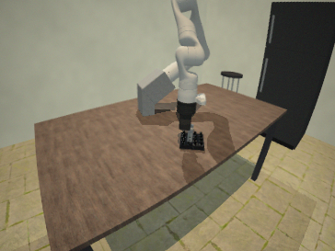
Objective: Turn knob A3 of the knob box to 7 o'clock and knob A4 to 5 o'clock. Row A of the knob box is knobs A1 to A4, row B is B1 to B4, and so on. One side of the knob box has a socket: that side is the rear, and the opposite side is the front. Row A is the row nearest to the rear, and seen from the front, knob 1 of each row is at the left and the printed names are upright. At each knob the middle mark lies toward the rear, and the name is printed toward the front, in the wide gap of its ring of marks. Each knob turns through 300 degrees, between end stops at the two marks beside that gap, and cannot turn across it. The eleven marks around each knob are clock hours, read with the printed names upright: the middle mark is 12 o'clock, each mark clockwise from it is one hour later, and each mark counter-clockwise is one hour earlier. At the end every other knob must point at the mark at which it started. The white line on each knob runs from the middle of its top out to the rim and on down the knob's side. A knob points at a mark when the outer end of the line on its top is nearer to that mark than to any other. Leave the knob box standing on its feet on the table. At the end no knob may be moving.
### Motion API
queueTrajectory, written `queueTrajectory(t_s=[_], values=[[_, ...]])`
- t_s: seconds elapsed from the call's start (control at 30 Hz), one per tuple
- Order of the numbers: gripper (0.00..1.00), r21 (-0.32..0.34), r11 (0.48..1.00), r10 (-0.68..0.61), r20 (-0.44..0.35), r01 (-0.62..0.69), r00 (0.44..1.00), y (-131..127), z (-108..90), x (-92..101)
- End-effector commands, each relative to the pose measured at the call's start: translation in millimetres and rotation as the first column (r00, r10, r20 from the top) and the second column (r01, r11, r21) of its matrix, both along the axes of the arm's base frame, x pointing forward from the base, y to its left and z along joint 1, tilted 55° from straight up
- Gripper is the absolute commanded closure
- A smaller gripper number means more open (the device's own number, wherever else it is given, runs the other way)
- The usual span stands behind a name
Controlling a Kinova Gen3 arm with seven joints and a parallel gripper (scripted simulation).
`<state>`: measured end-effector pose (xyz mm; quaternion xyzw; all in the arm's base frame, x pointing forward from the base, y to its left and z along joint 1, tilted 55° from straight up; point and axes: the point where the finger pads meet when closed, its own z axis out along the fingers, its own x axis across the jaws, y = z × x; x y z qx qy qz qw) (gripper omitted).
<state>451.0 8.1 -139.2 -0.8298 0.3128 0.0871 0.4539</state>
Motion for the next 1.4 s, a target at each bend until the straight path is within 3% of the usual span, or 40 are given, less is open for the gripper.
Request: queueTrajectory(t_s=[0.0, 1.37], values=[[0.54, -0.001, 1.000, -0.002, 0.001, 0.002, 1.000, -1.0, 0.1, 0.5], [0.54, -0.001, 1.000, -0.002, 0.001, 0.002, 1.000, 10.0, -7.8, 2.4]])
